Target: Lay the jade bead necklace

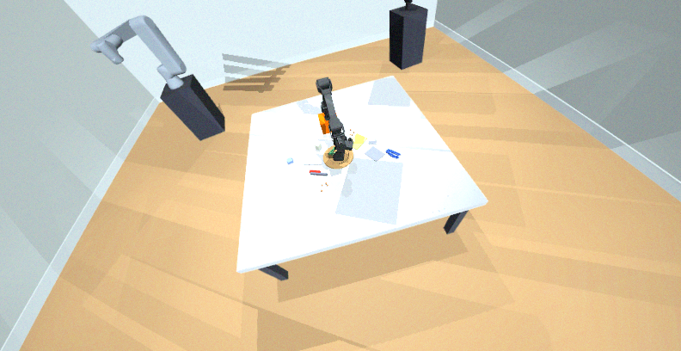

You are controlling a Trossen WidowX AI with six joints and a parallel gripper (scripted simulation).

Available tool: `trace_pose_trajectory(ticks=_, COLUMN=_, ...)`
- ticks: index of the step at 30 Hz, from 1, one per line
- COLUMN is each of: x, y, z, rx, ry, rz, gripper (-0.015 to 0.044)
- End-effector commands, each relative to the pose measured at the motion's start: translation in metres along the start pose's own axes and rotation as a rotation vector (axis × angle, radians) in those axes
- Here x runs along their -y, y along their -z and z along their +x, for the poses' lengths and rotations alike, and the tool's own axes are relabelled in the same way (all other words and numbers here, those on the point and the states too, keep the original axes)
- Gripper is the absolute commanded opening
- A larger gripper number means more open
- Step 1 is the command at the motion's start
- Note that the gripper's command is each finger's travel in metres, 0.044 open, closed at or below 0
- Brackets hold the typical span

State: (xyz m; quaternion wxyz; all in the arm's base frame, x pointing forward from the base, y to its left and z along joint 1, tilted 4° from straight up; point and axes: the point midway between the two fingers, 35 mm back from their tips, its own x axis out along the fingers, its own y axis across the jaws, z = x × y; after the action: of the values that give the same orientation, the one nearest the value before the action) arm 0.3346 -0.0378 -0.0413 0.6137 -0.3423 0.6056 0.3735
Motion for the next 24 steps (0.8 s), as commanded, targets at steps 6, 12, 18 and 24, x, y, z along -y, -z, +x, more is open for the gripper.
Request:
trace_pose_trajectory(ticks=6, x=0.027, y=0.011, z=0.002, rx=-0.005, ry=-0.004, rz=-0.004, gripper=0.0000)
trace_pose_trajectory(ticks=12, x=0.043, y=0.019, z=0.003, rx=-0.005, ry=-0.003, rz=-0.004, gripper=0.0000)
trace_pose_trajectory(ticks=18, x=0.043, y=0.019, z=0.003, rx=-0.005, ry=-0.003, rz=-0.004, gripper=0.0000)
trace_pose_trajectory(ticks=24, x=0.043, y=0.019, z=0.010, rx=-0.005, ry=-0.003, rz=-0.004, gripper=0.0000)
